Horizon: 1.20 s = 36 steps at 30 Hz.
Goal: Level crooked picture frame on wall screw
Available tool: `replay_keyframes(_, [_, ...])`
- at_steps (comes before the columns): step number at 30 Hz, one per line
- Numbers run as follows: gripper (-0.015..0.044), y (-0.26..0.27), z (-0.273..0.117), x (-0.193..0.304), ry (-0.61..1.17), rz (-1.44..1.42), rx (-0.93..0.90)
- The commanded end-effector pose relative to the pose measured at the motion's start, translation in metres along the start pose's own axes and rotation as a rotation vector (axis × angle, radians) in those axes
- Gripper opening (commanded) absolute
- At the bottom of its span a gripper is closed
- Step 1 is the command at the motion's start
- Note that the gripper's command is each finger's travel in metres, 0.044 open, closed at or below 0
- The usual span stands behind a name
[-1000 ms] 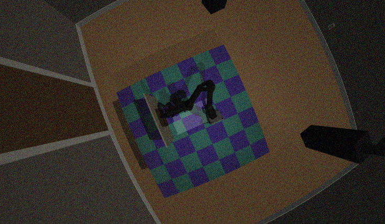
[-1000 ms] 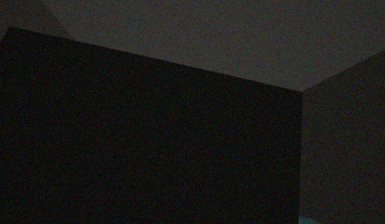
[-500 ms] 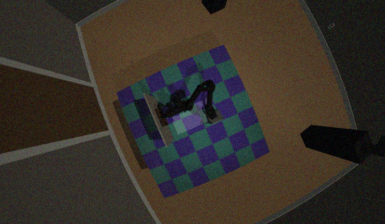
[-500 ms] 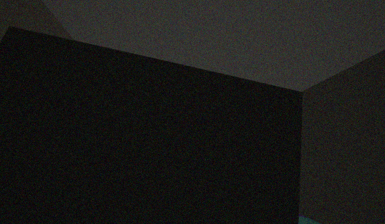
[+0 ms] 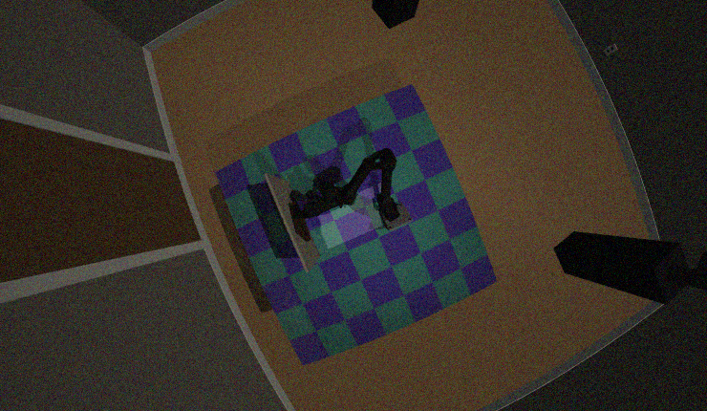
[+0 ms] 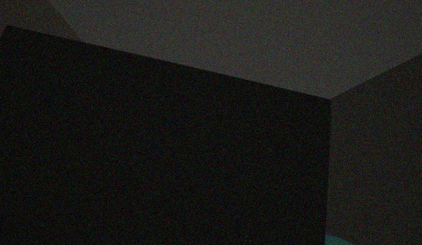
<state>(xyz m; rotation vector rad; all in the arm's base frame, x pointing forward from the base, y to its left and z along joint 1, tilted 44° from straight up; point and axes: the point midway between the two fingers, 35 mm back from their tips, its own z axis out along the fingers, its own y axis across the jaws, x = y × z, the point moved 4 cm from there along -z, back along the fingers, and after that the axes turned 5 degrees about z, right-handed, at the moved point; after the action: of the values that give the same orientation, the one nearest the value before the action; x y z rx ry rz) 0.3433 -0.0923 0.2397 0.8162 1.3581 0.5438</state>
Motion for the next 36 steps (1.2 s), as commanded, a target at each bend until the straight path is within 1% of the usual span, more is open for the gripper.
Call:
replay_keyframes(1, [0.0260, 0.000, 0.000, 0.000, 0.000, 0.004, 0.000])
replay_keyframes(3, [0.0260, 0.001, -0.006, -0.001, 0.000, 0.034, 0.001])
replay_keyframes(12, [0.0260, -0.003, -0.087, -0.003, 0.002, 0.429, 0.007])
replay_keyframes(14, [0.0260, -0.006, -0.098, -0.001, 0.003, 0.489, 0.008])
replay_keyframes(16, [0.0260, -0.006, -0.100, 0.000, 0.003, 0.496, 0.008])
replay_keyframes(17, [0.0260, -0.002, -0.094, -0.004, -0.005, 0.448, 0.001])
replay_keyframes(19, [0.0260, 0.004, -0.101, -0.006, -0.004, 0.453, 0.002])
replay_keyframes(25, [0.0260, 0.024, -0.142, -0.009, 0.000, 0.475, 0.007])
replay_keyframes(31, [0.0260, 0.033, -0.187, -0.005, 0.005, 0.495, 0.013])
replay_keyframes(33, [0.0260, 0.033, -0.192, -0.004, 0.005, 0.498, 0.013])
replay_keyframes(36, [0.0260, 0.033, -0.189, -0.005, 0.005, 0.493, 0.009])
